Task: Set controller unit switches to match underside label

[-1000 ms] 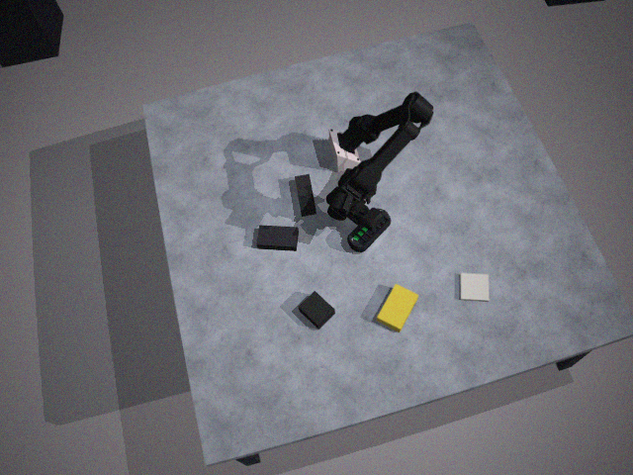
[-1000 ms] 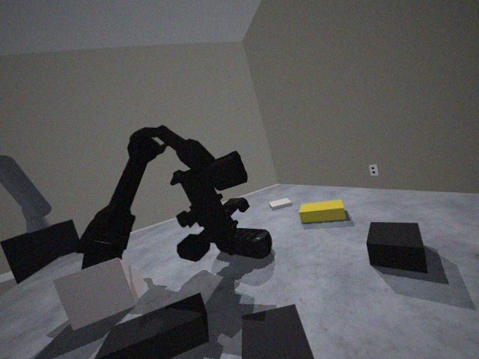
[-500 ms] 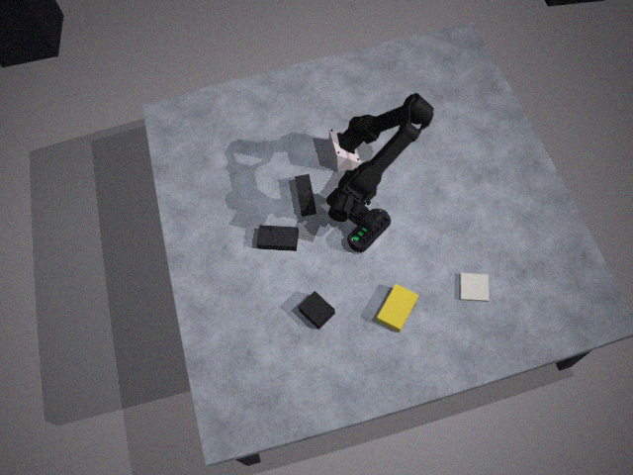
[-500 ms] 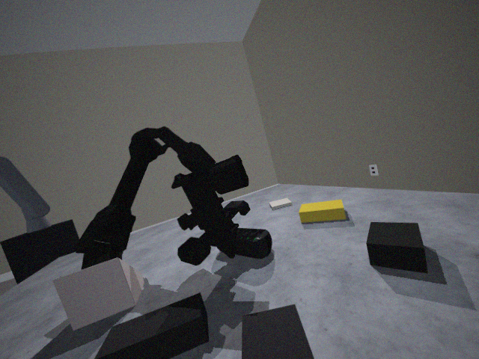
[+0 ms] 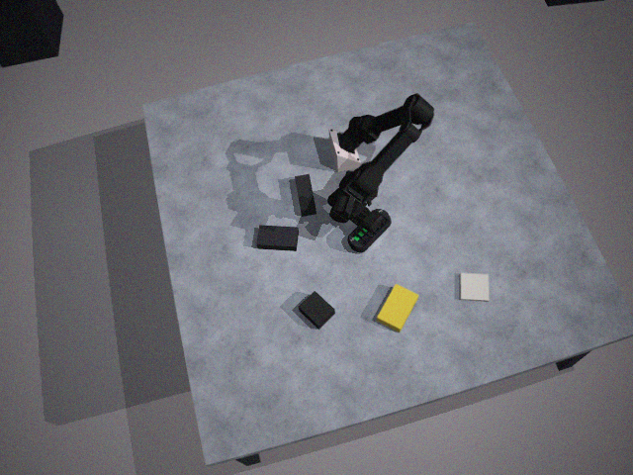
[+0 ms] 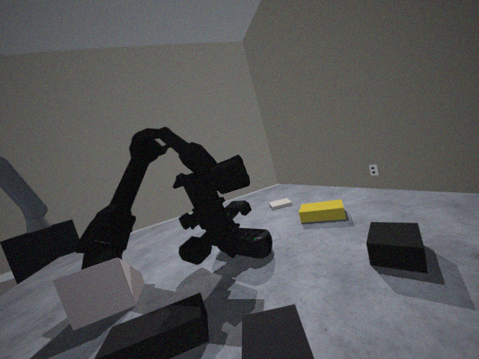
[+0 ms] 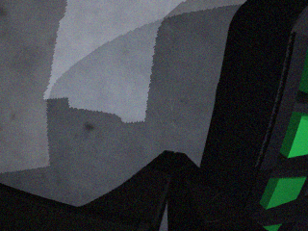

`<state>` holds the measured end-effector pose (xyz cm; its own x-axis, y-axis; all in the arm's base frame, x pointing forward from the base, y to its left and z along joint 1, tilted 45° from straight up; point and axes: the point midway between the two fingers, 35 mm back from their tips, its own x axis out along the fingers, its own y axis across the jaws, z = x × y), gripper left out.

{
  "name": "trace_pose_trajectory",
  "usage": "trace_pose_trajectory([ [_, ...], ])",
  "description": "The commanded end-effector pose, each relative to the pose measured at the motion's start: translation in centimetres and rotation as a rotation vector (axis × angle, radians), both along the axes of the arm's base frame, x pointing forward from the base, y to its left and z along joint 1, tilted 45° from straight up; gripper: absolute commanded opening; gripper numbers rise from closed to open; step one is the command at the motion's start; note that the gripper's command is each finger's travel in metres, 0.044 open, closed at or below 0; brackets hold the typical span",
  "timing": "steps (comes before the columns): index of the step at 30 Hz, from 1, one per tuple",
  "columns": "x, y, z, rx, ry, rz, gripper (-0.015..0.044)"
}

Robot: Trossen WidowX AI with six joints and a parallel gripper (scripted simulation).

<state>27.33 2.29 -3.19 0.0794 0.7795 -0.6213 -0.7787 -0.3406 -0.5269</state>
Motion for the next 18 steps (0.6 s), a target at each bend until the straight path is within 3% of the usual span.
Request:
trace_pose_trajectory([
  [1, 0.8, 0.4, 0.4, 0.003, -0.016, 0.002, 0.0],
  [5, 1.2, 0.6, 0.6, 0.003, -0.016, 0.002, 0.0],
  [10, 0.0, -3.5, 3.1, 0.001, -0.014, 0.002, 0.0],
  [18, 0.3, -3.5, 3.5, -0.037, 0.019, 0.034, 0.0],
])
